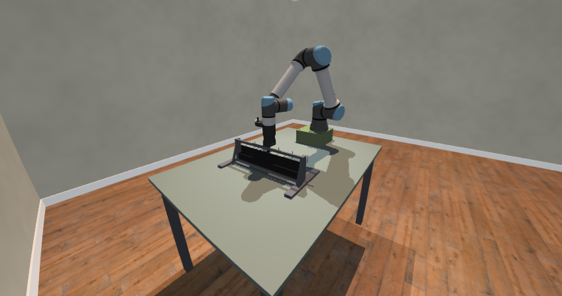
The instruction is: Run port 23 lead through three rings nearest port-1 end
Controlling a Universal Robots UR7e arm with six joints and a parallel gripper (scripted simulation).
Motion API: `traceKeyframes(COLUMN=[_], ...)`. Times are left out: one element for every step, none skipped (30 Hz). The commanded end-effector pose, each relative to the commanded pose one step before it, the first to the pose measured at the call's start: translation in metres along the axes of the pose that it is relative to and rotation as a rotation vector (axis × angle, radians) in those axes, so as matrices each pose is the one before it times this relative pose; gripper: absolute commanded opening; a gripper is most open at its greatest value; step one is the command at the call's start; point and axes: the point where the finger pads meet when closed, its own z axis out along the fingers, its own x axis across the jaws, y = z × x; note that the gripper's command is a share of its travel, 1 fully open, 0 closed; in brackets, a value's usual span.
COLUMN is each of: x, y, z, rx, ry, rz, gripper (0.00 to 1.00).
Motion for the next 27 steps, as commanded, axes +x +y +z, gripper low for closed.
traceKeyframes(x=[-0.00081,0.00000,0.00000,0.00000,0.00000,0.00000,0.00000,0.00000,0.00000,0.00000,0.00000,0.00000,0.00000,0.00000,0.00000,0.00000,0.00000,0.00000,0.00000,0.00000,0.00000,0.00000,0.00000,0.00000,0.00000,0.00000,0.00000], y=[-0.00048,0.00000,0.00000,0.00000,0.00000,0.00000,0.00000,0.00000,0.00000,0.00000,0.00000,0.00000,0.00000,0.00000,0.00000,0.00000,0.00000,0.00000,0.00000,0.00000,0.00000,0.00000,0.00000,0.00000,0.00000,0.00000,0.00000], z=[-0.00739,-0.00205,-0.00230,-0.00253,-0.00276,-0.00297,-0.00316,0.00000,0.00000,-0.00335,-0.00351,-0.00364,-0.00375,-0.00385,-0.00386,-0.00384,-0.00379,-0.00371,-0.00360,-0.00347,-0.00331,-0.00312,-0.00292,-0.00270,0.00000,0.00000,-0.00246], rx=[0.00129,0.00000,0.00000,0.00000,0.00000,0.00000,0.00000,0.00000,0.00000,0.00000,0.00000,0.00000,0.00000,0.00000,0.00000,0.00000,0.00000,0.00000,0.00000,0.00000,0.00000,0.00000,0.00000,0.00000,0.00000,0.00000,0.00000], ry=[-0.00279,0.00000,0.00000,0.00000,0.00000,0.00000,0.00000,0.00000,0.00000,0.00000,0.00000,0.00000,0.00000,0.00000,0.00000,0.00000,0.00000,0.00000,0.00000,0.00000,0.00000,0.00000,0.00000,0.00000,0.00000,0.00000,0.00000], rz=[0.00011,0.00000,0.00000,0.00000,0.00000,0.00000,0.00000,0.00000,0.00000,0.00000,0.00000,0.00000,0.00000,0.00000,0.00000,0.00000,0.00000,0.00000,0.00000,0.00000,0.00000,0.00000,0.00000,0.00000,0.00000,0.00000,0.00000], gripper=[0.67,0.67,0.67,0.67,0.67,0.67,0.67,0.67,0.67,0.67,0.67,0.67,0.67,0.67,0.67,0.67,0.67,0.67,0.67,0.67,0.67,0.67,0.67,0.67,0.67,0.67,0.67])
